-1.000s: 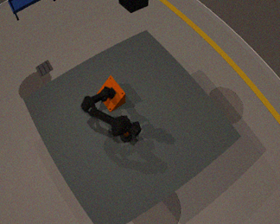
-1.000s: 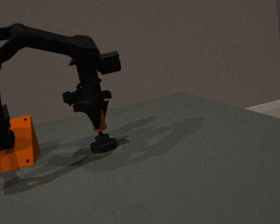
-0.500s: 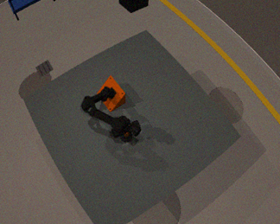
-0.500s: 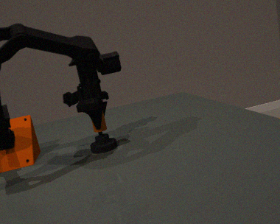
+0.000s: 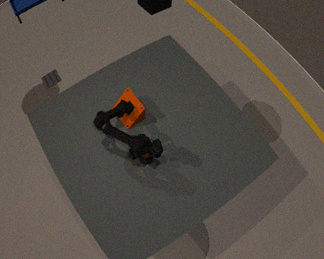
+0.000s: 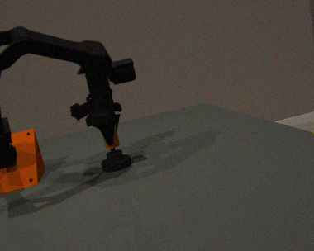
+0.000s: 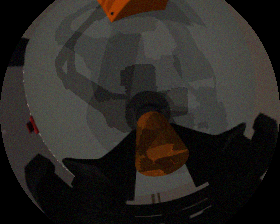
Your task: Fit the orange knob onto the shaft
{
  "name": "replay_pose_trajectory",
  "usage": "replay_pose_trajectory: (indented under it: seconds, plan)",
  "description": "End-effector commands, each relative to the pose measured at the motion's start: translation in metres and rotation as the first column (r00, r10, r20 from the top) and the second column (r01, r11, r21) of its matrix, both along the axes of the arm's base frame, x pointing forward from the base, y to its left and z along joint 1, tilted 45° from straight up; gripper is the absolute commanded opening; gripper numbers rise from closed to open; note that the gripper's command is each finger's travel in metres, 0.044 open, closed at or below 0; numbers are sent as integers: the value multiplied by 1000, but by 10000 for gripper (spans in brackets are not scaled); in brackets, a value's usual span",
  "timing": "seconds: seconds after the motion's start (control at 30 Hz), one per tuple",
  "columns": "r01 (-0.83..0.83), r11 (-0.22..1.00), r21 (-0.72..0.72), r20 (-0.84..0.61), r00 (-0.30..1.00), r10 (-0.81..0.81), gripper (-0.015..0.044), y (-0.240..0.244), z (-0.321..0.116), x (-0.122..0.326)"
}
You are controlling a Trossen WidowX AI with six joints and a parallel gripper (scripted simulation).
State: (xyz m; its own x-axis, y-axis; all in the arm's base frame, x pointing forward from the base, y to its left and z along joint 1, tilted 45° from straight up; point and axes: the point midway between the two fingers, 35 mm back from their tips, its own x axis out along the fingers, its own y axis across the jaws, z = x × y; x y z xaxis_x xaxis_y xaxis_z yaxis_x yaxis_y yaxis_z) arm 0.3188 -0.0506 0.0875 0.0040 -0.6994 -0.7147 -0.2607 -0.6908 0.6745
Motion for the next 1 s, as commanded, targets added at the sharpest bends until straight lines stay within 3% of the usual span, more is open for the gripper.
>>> replay_pose_trajectory:
  seconds: [0.0, 0.2, 0.47, 0.97]
  plan:
    - [-4, 1000, -2, -2, 1000, 4, 0, 0, 1, 1]
    - [-10, 1000, -2, -8, 1000, 10, 0, 2, 4, 2]
    - [-152, 988, 8, -147, 977, 152, 0, 1, 3, 3]
    - [-152, 988, 8, -148, 977, 152, 0, 0, 0, 0]
